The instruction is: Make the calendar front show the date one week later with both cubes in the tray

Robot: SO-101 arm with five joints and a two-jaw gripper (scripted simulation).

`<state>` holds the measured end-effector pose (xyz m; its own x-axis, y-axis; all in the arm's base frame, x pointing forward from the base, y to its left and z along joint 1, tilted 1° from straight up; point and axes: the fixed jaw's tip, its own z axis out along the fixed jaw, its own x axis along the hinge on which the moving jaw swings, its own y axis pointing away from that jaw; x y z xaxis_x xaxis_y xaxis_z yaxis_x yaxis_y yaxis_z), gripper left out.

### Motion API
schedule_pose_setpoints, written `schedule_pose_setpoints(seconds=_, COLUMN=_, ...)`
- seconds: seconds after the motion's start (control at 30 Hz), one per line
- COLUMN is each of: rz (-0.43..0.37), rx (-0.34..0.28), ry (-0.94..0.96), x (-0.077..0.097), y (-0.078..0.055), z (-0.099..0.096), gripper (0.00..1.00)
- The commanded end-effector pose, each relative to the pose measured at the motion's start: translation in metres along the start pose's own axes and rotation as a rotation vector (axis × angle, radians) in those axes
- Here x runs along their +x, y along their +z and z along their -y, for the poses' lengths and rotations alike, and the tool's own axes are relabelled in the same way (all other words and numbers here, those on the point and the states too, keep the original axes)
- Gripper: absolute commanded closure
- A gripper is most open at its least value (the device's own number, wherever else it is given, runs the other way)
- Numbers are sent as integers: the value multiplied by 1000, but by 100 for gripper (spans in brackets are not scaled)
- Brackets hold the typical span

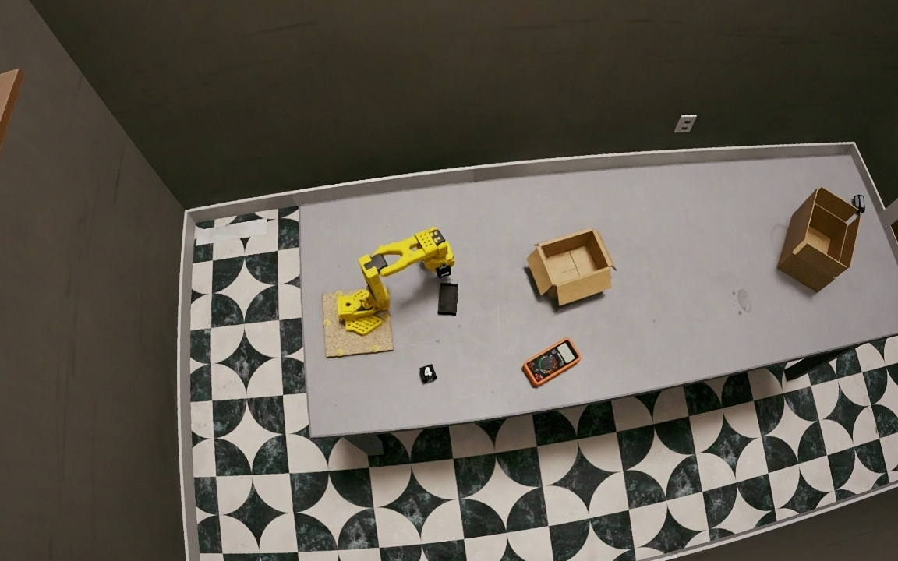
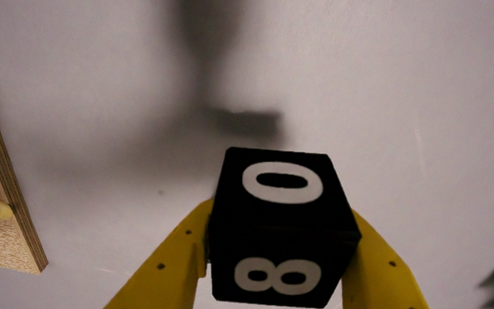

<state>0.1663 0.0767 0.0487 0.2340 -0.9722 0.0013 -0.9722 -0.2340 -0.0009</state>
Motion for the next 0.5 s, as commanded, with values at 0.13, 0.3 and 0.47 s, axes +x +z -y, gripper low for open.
schedule_pose_setpoints(seconds=0.13, rz=-1, rx=-8, ry=-316, x=-62, y=1, z=-6, gripper=100)
schedule_pose_setpoints(seconds=0.3, rz=-1, rx=-8, ry=-381, x=-74, y=1, z=-11, gripper=100)
schedule_pose_setpoints(seconds=0.47, rz=-1, rx=-8, ry=-383, x=-75, y=1, z=-11, gripper=100)
